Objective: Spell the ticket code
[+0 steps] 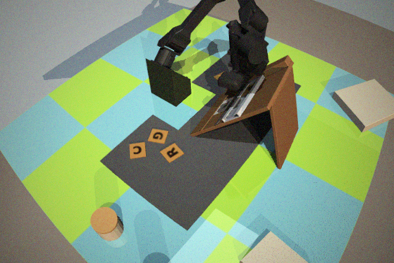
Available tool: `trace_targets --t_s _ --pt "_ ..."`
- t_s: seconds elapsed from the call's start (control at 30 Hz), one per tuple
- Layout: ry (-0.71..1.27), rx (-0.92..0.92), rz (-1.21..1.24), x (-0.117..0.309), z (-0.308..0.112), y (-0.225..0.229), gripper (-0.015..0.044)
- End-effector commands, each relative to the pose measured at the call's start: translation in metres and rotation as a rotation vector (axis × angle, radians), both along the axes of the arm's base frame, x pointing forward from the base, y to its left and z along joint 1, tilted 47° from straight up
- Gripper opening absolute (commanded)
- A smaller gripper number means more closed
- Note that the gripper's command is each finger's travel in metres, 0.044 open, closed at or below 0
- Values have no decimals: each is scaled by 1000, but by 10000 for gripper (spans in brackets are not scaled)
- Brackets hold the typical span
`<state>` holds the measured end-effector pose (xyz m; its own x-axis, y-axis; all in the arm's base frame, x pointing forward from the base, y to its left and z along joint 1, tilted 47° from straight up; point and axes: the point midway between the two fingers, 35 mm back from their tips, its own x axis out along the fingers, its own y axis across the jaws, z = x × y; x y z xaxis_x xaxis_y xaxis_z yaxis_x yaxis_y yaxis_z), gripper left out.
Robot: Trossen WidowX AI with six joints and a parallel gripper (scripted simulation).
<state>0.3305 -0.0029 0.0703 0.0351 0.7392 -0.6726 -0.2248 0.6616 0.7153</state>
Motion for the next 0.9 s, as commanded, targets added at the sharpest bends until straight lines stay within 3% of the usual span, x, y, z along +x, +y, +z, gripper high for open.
trace_targets --t_s 0.0,0.87 --pt "-2 0 -1 3 0 2 0" --pt "-3 1 -1 12 -4 10 0"
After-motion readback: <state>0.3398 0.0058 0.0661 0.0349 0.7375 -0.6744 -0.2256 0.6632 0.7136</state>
